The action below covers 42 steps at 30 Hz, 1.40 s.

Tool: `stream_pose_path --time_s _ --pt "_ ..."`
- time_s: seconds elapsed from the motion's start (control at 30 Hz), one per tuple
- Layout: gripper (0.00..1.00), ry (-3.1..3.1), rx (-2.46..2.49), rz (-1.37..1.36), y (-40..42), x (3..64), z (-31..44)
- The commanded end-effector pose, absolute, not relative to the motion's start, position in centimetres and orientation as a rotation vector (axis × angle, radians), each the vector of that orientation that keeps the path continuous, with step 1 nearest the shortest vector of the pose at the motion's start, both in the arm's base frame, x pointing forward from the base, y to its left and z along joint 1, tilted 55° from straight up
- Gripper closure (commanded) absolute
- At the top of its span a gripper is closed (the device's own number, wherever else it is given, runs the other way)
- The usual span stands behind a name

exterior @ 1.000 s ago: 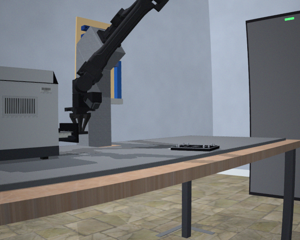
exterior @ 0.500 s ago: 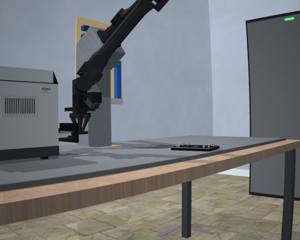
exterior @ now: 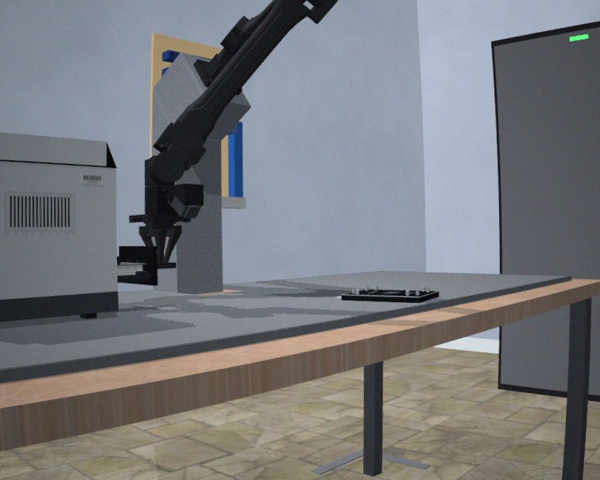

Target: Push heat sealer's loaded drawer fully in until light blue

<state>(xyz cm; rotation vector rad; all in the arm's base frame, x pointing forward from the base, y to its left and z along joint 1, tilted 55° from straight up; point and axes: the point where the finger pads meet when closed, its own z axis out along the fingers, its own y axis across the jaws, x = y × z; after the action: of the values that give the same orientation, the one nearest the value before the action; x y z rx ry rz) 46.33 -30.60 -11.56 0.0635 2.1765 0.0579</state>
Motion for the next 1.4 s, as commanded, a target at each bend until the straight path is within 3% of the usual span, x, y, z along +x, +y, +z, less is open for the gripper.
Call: stream_pose_path --time_s 0.0,0.23,0.27,1.37 --pt "1.00 2.195 0.056 0.072 -29.93 45.96 -12.66" --pt "1.00 2.195 0.056 0.072 -29.93 45.96 -12.66" --pt "0.55 2.195 0.056 0.072 -29.93 45.96 -12.66" --pt "0.55 2.195 0.056 0.072 -29.93 45.96 -12.66"
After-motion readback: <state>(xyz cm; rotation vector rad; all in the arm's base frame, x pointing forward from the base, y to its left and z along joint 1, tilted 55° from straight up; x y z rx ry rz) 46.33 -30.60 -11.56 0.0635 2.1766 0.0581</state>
